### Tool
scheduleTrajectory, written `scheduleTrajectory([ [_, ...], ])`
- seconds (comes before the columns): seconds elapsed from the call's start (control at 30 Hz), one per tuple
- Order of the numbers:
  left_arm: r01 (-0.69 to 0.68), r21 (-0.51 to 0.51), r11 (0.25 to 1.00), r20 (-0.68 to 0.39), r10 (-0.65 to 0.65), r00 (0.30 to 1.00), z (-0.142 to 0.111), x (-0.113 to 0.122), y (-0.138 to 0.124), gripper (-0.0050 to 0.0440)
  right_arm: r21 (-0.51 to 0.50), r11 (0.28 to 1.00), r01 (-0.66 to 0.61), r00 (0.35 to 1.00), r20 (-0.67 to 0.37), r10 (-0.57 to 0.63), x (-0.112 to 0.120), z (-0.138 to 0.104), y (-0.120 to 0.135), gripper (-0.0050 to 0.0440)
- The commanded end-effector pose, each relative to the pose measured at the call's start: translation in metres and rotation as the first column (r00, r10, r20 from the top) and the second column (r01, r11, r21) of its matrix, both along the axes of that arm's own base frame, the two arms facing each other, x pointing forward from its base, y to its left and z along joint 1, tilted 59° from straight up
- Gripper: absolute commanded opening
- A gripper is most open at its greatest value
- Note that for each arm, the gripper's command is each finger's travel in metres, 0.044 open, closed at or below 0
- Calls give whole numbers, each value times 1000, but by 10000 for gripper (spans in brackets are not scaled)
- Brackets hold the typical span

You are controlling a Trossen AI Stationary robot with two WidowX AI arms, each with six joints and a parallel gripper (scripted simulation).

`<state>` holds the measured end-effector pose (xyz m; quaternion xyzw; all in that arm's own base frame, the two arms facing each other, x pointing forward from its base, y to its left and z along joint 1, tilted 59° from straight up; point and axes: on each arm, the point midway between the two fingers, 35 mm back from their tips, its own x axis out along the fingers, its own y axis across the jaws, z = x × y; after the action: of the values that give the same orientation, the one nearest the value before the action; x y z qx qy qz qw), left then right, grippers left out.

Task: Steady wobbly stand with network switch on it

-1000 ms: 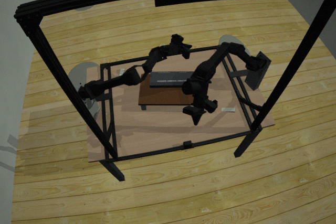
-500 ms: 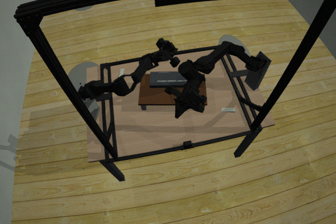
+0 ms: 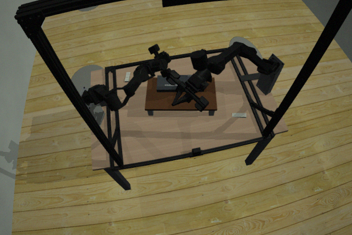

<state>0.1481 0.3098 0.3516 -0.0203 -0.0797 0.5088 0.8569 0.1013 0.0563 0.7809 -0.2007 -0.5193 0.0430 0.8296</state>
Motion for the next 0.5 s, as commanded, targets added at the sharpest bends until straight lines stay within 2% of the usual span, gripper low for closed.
scheduleTrajectory([
  [0.0,-71,-2,997,-134,70,989,-29,-16,-23,0,145,971,-191,974,152,169,-37,24,-20,0],
  [0.07,-71,-2,997,-134,70,989,-29,-16,-23,0,199,942,-270,949,219,226,-37,24,-20,0],
  [0.13,-71,-2,997,-134,70,989,-29,-16,-23,0,199,942,-270,949,219,226,-37,24,-20,0],
  [0.17,-72,-8,997,-82,71,994,-19,-19,-7,0,148,976,-160,982,128,142,-33,17,-17,0],
  [0.3,-209,-6,978,-103,208,973,-23,-60,2,0,249,888,-386,902,303,307,-53,27,-28,0],
  [0.47,-375,-3,927,-128,372,919,-28,-112,5,0,261,738,-623,742,497,451,-79,25,-44,0],
])
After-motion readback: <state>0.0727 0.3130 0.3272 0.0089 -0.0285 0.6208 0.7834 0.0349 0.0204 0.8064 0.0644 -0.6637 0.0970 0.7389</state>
